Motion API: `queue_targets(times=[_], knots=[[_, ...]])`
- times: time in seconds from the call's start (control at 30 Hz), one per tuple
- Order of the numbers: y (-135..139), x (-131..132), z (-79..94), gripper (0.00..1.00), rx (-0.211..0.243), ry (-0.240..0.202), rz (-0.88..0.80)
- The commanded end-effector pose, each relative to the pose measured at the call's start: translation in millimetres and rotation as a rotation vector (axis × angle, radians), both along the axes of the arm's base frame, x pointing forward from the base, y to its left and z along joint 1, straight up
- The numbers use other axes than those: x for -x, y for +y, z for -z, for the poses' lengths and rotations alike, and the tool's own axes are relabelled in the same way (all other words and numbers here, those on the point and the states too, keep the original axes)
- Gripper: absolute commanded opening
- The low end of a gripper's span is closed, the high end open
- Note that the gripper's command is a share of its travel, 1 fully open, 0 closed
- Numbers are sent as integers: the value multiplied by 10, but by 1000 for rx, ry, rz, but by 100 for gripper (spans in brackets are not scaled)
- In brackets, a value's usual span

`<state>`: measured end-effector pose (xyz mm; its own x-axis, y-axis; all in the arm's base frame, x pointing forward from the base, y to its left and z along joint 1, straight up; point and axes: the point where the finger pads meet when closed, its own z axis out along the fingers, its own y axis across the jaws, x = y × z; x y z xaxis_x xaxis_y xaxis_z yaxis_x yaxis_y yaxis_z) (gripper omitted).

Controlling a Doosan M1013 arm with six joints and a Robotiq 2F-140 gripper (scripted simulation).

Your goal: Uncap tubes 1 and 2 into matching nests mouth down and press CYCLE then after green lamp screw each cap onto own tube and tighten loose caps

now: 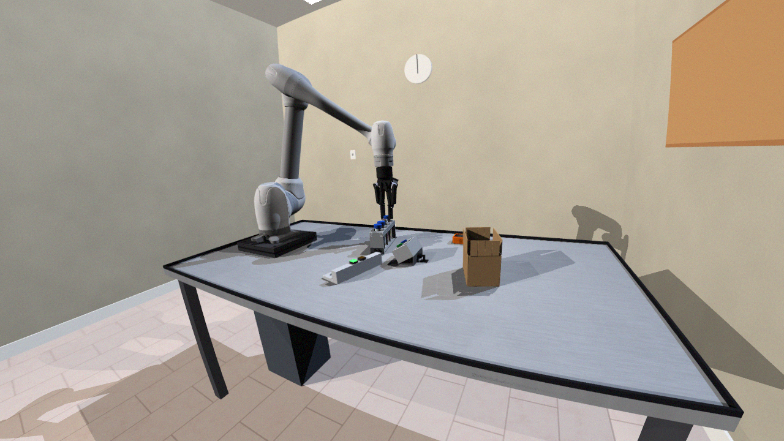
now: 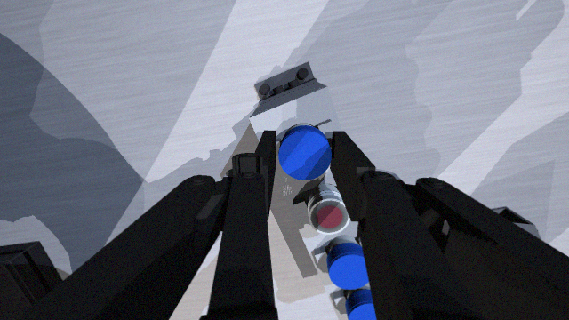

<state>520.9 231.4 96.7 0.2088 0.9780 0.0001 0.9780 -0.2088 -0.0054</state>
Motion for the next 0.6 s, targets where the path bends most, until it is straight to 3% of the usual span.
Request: queue_targets(times=[0.0,0.37,0.57], knots=[[3,-6,2,41,1,-2,6],[4,-6,3,41,1,-2,6],[4,-6,-7,41,0,-2,-234]])
